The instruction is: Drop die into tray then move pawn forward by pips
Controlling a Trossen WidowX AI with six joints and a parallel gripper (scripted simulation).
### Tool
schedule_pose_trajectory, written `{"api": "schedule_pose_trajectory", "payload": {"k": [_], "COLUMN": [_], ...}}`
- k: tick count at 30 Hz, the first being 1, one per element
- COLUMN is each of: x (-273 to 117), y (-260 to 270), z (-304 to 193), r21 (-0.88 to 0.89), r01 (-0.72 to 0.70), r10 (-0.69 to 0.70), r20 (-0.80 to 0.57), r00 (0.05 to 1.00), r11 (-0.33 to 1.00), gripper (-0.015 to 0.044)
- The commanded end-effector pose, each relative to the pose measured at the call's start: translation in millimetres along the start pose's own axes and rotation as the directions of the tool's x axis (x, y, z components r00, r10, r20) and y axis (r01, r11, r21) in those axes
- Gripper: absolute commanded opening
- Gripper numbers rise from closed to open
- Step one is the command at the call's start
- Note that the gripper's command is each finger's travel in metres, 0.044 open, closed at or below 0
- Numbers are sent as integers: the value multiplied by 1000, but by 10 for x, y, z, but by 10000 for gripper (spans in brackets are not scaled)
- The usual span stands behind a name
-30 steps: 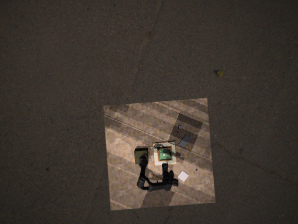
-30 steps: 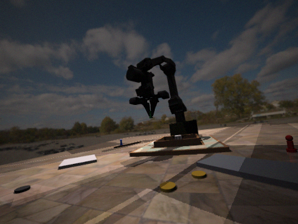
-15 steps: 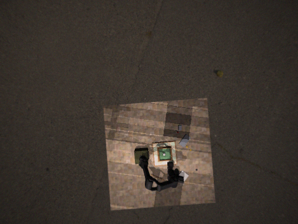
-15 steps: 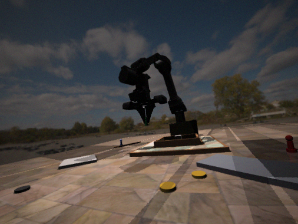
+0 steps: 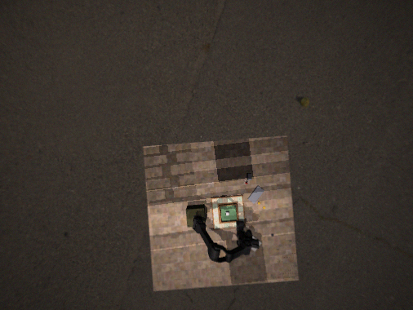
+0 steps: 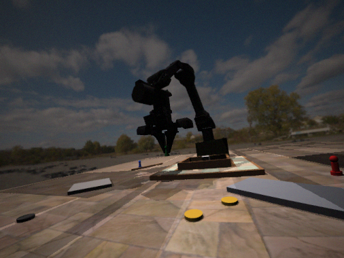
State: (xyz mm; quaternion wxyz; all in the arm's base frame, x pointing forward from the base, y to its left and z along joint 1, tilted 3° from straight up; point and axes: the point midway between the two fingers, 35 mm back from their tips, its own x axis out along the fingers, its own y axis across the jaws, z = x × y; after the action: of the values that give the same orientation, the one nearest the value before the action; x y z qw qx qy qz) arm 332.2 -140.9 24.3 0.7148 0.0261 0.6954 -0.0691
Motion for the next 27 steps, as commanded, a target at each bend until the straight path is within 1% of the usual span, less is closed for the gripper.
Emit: {"api": "schedule_pose_trajectory", "payload": {"k": [1, 5, 22, 27], "x": [122, 301, 479, 442], "y": [3, 4, 4, 2], "z": [17, 13, 11, 18], "r21": [4, 4, 4, 4], "r01": [0, 0, 0, 1], "r10": [0, 0, 0, -1], "r20": [3, 2, 2, 3], "r00": [1000, 1000, 1000, 1000], "r11": [1000, 1000, 1000, 1000], "gripper": [0, 0, 0, 131]}}
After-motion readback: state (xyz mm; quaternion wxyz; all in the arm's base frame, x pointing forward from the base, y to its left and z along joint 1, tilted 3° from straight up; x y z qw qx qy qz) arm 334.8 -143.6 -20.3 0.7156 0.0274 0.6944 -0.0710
